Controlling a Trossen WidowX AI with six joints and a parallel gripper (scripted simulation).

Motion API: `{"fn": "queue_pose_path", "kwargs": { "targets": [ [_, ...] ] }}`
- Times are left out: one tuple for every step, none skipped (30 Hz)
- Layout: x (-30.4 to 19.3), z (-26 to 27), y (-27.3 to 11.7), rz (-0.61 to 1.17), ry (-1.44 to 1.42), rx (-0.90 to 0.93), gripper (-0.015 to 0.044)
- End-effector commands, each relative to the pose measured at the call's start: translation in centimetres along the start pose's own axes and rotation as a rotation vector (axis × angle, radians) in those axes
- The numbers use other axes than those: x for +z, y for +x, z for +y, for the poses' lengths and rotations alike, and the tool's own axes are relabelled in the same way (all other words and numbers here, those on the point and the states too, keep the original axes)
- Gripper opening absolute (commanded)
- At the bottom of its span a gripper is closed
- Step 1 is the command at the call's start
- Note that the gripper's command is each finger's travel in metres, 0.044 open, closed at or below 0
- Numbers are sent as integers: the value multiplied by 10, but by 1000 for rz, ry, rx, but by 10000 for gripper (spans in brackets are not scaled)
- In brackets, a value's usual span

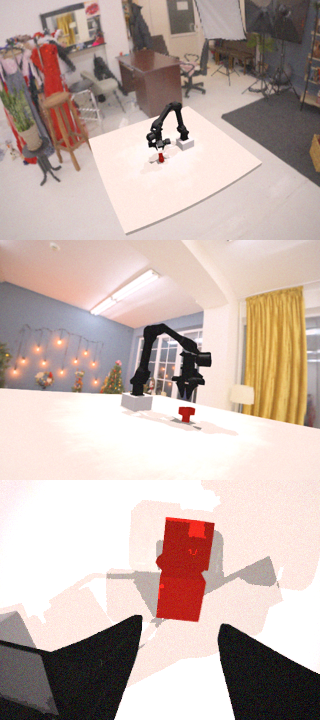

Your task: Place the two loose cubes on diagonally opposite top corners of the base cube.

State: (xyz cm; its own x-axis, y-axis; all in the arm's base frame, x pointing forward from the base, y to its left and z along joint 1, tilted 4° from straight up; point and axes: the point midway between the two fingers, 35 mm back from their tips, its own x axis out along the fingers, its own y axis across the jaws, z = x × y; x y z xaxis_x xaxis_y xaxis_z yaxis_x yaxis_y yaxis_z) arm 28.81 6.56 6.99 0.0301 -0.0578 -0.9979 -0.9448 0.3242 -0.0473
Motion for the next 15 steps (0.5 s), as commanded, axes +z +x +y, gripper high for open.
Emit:
{"fn": "queue_pose_path", "kwargs": {
  "targets": [
    [1,-1,-8,-3,7,-4,205],
    [1,-1,-9,-3,7,-4,205],
    [1,-1,-9,-3,7,-4,205],
    [1,-1,-9,-3,7,-4,205],
    [1,-1,-9,-2,5,-3,231],
    [0,-1,-11,-2,2,-3,258],
    [0,0,-13,-2,1,-2,284],
    [0,0,-14,-2,0,-2,310],
    [0,0,-14,-2,0,-2,336],
    [0,0,-15,-2,0,-2,362],
    [0,0,-16,-2,0,-2,389],
    [0,0,-17,-2,0,-2,400],
    [0,0,-18,-2,0,-2,400],
    [0,0,-18,-2,0,-2,400],
    [0,0,-18,-2,0,-2,400]
  ]
}}
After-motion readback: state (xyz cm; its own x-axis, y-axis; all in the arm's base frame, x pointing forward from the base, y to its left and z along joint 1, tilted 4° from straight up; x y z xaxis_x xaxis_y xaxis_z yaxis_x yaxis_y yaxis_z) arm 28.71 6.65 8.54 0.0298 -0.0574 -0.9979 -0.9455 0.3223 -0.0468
